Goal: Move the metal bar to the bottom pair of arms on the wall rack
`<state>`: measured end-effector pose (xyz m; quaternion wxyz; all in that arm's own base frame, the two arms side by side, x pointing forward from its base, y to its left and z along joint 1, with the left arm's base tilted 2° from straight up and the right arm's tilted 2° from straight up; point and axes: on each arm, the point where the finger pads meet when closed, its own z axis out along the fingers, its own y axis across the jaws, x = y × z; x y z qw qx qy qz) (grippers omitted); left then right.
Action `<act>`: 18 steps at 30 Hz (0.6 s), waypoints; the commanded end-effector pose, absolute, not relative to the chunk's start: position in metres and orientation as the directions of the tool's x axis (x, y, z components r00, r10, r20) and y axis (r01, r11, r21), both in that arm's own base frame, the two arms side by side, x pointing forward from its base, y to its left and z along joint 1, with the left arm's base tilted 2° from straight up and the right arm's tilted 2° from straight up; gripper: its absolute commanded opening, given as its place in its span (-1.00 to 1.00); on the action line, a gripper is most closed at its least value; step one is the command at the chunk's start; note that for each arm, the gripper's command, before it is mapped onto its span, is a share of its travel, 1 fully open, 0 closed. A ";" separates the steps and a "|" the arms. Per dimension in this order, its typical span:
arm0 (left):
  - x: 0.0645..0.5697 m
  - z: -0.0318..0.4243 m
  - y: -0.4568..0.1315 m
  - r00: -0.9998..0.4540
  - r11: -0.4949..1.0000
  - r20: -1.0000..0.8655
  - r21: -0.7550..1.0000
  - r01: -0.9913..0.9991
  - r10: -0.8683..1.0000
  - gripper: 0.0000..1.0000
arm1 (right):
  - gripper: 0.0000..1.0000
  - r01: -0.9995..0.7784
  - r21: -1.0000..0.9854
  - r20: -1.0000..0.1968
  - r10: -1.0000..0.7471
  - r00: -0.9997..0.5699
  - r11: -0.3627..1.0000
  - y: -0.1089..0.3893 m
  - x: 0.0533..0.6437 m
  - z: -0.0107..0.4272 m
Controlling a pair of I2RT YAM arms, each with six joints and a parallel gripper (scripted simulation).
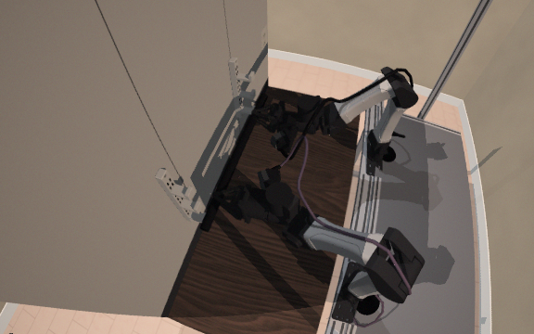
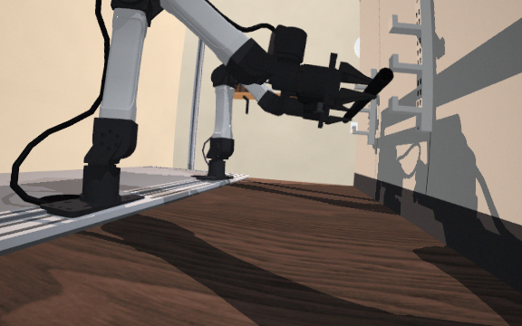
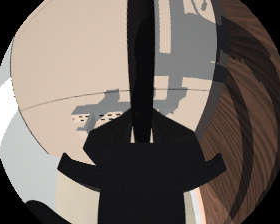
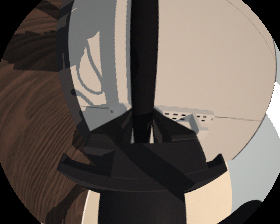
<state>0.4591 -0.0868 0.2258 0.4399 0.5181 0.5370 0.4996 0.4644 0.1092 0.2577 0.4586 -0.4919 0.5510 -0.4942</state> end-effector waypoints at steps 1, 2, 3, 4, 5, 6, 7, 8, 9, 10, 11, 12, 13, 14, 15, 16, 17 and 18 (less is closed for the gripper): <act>0.464 0.260 -0.095 -0.048 -0.040 0.040 0.999 0.001 0.998 -1.00 | -1.00 0.012 -0.999 -0.036 -0.997 -0.069 0.036 0.115 0.468 0.288; 0.464 0.260 -0.095 -0.048 -0.040 0.040 0.999 0.001 0.998 -1.00 | -1.00 0.012 -0.999 -0.036 -0.997 -0.069 0.036 0.115 0.467 0.288; 0.464 0.259 -0.095 -0.048 -0.040 0.040 0.999 0.001 0.998 -1.00 | -1.00 0.012 -0.999 -0.036 -0.997 -0.069 0.036 0.115 0.467 0.288; 0.464 0.259 -0.095 -0.048 -0.040 0.040 0.999 0.001 0.998 -1.00 | -1.00 0.012 -0.999 -0.036 -0.997 -0.069 0.036 0.115 0.467 0.288; 0.463 0.259 -0.095 -0.048 -0.040 0.040 0.999 0.001 0.998 -1.00 | -1.00 0.012 -0.999 -0.036 -0.997 -0.069 0.036 0.115 0.467 0.288; 0.463 0.259 -0.095 -0.048 -0.040 0.040 0.999 0.001 0.998 -1.00 | -1.00 0.012 -0.999 -0.036 -0.997 -0.069 0.036 0.115 0.467 0.287; 0.463 0.259 -0.095 -0.048 -0.040 0.040 0.999 0.001 0.998 -1.00 | -1.00 0.012 -0.999 -0.036 -0.997 -0.069 0.036 0.115 0.466 0.287; 0.463 0.258 -0.095 -0.048 -0.040 0.040 0.999 0.001 0.998 -1.00 | -1.00 0.012 -0.999 -0.036 -0.997 -0.069 0.036 0.115 0.466 0.287; 0.463 0.258 -0.095 -0.048 -0.040 0.040 0.999 0.001 0.998 -1.00 | -1.00 0.012 -0.999 -0.036 -0.997 -0.069 0.036 0.115 0.466 0.287; 0.462 0.258 -0.095 -0.048 -0.040 0.040 0.999 0.001 0.998 -1.00 | -1.00 0.012 -0.999 -0.036 -0.997 -0.069 0.036 0.115 0.466 0.287; 0.462 0.258 -0.095 -0.048 -0.040 0.040 0.999 0.001 0.998 -1.00 | -1.00 0.012 -0.999 -0.036 -0.997 -0.069 0.036 0.115 0.466 0.286; 0.462 0.258 -0.095 -0.048 -0.040 0.040 0.999 0.001 0.998 -1.00 | -1.00 0.012 -0.999 -0.036 -0.997 -0.069 0.036 0.115 0.465 0.286; 0.462 0.257 -0.095 -0.048 -0.040 0.040 0.999 0.001 0.998 -1.00 | -1.00 0.012 -0.999 -0.036 -0.997 -0.069 0.036 0.115 0.465 0.286; 0.461 0.257 -0.095 -0.048 -0.040 0.040 0.999 0.001 0.998 -1.00 | -1.00 0.012 -0.999 -0.036 -0.997 -0.069 0.036 0.115 0.465 0.286; 0.461 0.257 -0.095 -0.048 -0.040 0.040 0.999 0.001 0.998 -1.00 | -1.00 0.012 -0.999 -0.036 -0.997 -0.069 0.036 0.115 0.465 0.285; 0.461 0.257 -0.095 -0.048 -0.040 0.040 0.999 0.001 0.998 -1.00 | -1.00 0.012 -0.999 -0.036 -0.997 -0.069 0.036 0.115 0.465 0.285; 0.461 0.257 -0.095 -0.048 -0.040 0.040 0.999 0.001 0.998 -1.00 | -1.00 0.012 -0.999 -0.036 -0.997 -0.069 0.036 0.115 0.465 0.285; 0.461 0.257 -0.095 -0.048 -0.040 0.040 0.999 0.001 0.998 -1.00 | -1.00 0.012 -0.999 -0.036 -0.997 -0.069 0.036 0.115 0.465 0.285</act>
